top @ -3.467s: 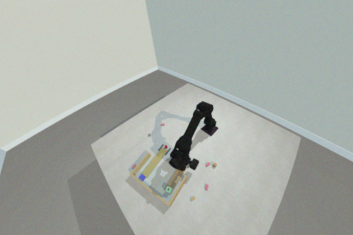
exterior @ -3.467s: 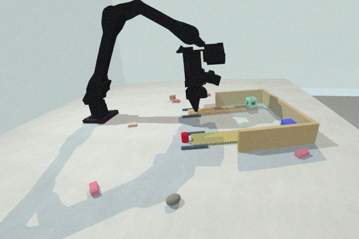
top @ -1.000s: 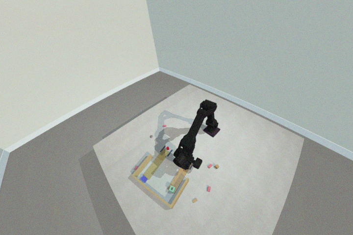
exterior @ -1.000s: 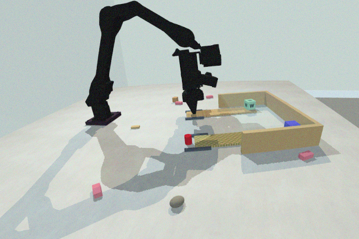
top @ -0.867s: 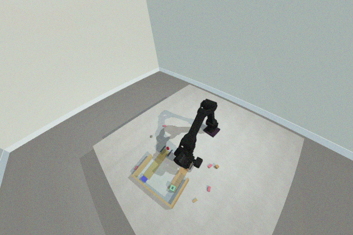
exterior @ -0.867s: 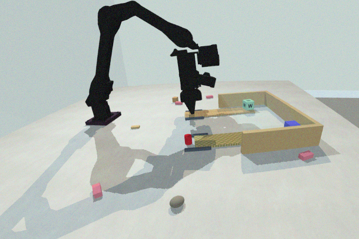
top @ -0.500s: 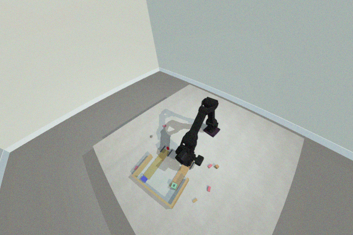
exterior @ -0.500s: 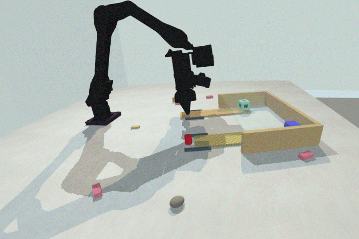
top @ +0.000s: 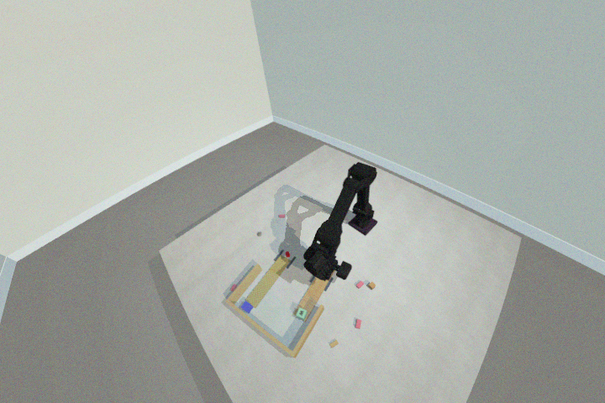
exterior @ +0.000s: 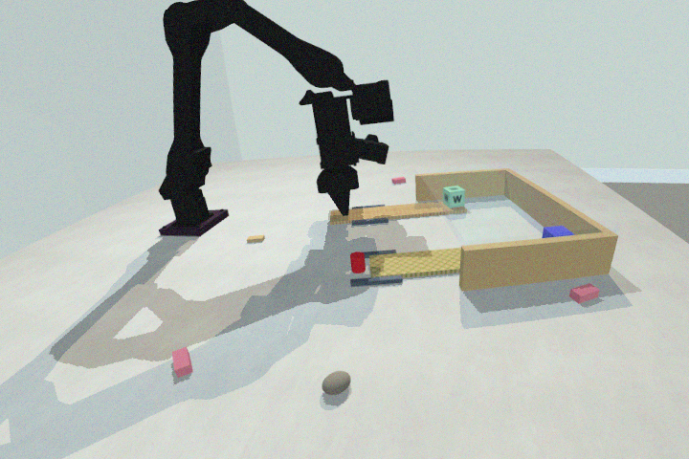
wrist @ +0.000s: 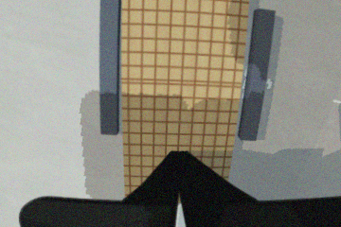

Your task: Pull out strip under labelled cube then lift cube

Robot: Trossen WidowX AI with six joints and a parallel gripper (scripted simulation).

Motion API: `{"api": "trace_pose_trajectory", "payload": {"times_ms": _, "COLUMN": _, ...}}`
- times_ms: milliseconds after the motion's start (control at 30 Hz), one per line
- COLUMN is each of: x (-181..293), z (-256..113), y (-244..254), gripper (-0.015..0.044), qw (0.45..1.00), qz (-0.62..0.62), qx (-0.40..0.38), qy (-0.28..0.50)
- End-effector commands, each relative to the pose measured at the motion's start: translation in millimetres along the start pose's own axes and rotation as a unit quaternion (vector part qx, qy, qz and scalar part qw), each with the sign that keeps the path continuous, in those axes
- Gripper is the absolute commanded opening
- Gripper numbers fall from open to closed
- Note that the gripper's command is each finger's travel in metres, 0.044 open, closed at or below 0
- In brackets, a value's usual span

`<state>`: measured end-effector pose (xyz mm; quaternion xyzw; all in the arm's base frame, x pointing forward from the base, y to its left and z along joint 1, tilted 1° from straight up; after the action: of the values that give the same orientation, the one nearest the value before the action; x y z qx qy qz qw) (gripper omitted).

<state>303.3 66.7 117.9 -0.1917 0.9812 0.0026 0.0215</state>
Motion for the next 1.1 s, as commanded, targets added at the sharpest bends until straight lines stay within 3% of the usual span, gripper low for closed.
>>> {"api": "trace_pose_trajectory", "payload": {"times_ms": 0, "x": 10.6, "z": 5.3, "y": 1.2, "gripper": 0.0000, "qw": 1.000, "qz": -0.001, "qx": -0.002, "qy": 0.014}}
{"api": "trace_pose_trajectory", "payload": {"times_ms": 1067, "x": 58.8, "z": 4.7, "y": 5.5, "gripper": 0.0000, "qw": 1.000, "qz": -0.001, "qx": -0.002, "qy": 0.016}}
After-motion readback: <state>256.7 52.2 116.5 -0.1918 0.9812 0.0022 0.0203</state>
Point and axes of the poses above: the point midway between the two fingers, 35 mm back from their tips, its own z axis out along the fingers, its own y axis across the jaws, x = y × z, the point moved 9 cm from there along -z, back along the fingers, and after that the axes turned 4 degrees about -z, right-handed, at the moved point
